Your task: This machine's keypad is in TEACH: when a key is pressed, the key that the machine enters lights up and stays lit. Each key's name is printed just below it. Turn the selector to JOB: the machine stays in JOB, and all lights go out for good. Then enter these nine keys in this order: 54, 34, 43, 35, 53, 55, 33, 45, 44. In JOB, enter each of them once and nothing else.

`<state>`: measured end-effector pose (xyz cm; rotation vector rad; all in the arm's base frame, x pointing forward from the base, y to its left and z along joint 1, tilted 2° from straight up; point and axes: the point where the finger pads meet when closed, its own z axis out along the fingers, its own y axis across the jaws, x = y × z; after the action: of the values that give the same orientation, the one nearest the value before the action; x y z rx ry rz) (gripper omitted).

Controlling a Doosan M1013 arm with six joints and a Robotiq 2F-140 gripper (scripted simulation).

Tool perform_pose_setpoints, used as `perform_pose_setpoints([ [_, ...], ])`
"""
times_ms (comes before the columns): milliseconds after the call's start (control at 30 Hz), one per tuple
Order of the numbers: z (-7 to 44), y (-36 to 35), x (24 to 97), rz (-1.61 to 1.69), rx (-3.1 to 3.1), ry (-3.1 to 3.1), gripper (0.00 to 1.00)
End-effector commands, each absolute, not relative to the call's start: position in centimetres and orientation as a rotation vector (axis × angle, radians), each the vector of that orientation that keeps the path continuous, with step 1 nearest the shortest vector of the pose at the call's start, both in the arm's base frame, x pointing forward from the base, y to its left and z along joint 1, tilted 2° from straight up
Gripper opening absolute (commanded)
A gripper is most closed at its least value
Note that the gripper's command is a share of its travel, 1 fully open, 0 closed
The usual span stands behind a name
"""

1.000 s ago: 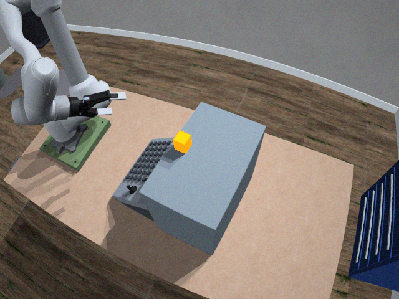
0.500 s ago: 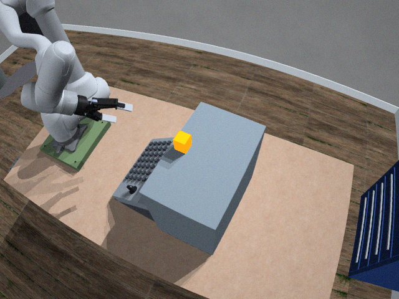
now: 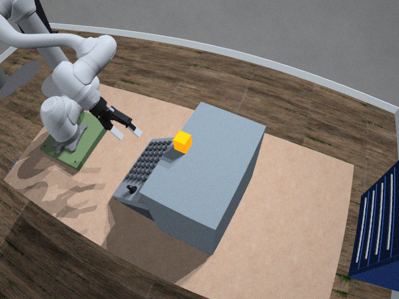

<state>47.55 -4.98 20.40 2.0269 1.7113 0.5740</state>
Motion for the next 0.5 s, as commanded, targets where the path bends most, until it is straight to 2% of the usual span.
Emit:
perform_pose_setpoints([
  [0, 19.23, -5.19, 48.48, 0.492, 2.041, 1.655, 1.00],
  [300, 18.75, -5.38, 48.68, 0.459, 2.050, 1.634, 1.00],
  [333, 18.75, -5.38, 48.68, 0.459, 2.050, 1.634, 0.00],
  [467, 18.75, -5.38, 48.68, 0.459, 2.050, 1.634, 0.00],
])
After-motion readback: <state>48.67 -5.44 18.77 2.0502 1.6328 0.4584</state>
